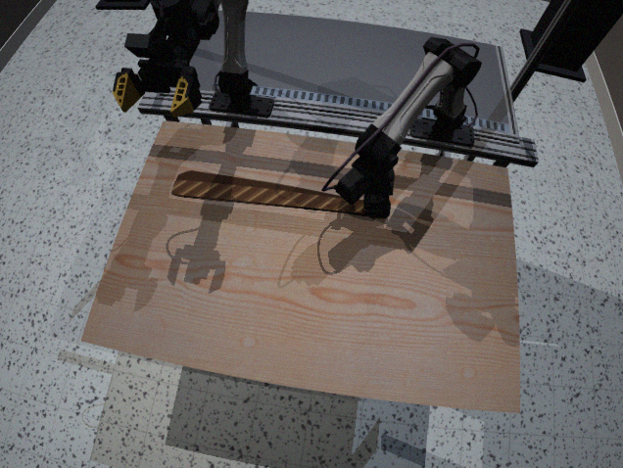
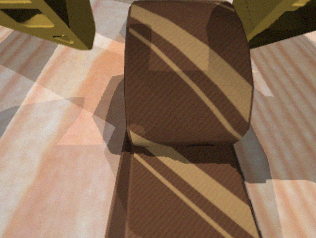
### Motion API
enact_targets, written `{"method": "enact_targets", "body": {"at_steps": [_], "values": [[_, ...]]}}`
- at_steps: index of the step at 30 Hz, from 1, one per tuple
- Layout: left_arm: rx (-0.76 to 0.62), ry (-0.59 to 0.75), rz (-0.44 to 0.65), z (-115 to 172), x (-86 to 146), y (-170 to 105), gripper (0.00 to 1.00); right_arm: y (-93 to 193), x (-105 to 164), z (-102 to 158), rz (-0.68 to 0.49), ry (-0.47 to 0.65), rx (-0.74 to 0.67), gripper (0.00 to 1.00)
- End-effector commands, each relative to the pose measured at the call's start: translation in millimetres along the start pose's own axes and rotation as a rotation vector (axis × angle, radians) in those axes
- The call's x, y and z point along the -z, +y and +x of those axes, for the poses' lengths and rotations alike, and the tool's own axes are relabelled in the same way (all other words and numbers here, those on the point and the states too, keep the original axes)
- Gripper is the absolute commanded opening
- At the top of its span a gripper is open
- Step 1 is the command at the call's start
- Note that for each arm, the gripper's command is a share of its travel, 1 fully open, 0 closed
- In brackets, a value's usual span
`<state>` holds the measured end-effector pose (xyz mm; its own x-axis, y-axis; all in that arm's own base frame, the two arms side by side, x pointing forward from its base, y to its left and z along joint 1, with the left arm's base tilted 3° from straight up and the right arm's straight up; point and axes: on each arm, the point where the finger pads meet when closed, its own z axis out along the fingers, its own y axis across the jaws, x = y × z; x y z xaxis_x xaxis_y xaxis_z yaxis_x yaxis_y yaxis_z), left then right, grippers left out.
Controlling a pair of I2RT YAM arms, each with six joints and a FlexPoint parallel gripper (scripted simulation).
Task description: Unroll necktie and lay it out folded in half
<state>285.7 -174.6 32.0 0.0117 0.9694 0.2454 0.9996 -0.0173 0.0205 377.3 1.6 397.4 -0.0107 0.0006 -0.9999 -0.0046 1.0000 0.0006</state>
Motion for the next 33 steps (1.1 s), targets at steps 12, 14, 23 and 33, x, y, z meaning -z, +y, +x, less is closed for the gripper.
{"method": "enact_targets", "body": {"at_steps": [12,14,23,33], "values": [[0.009,0.008,-0.01,-5.4,-22.2,4.3,0.57,0.0,0.0,0.1,0.0,0.001,0.0,1.0],[0.009,0.008,-0.01,-5.4,-22.2,4.3,0.54,0.0,0.0,0.1,0.0,0.001,0.0,1.0],[0.009,0.008,-0.01,-5.4,-22.2,4.3,0.44,0.0,0.0,0.1,0.0,0.001,0.0,1.0],[0.009,-0.133,-0.01,-0.2,-21.6,4.3,0.42,0.0,0.0,0.1,0.0,0.001,0.0,1.0]]}}
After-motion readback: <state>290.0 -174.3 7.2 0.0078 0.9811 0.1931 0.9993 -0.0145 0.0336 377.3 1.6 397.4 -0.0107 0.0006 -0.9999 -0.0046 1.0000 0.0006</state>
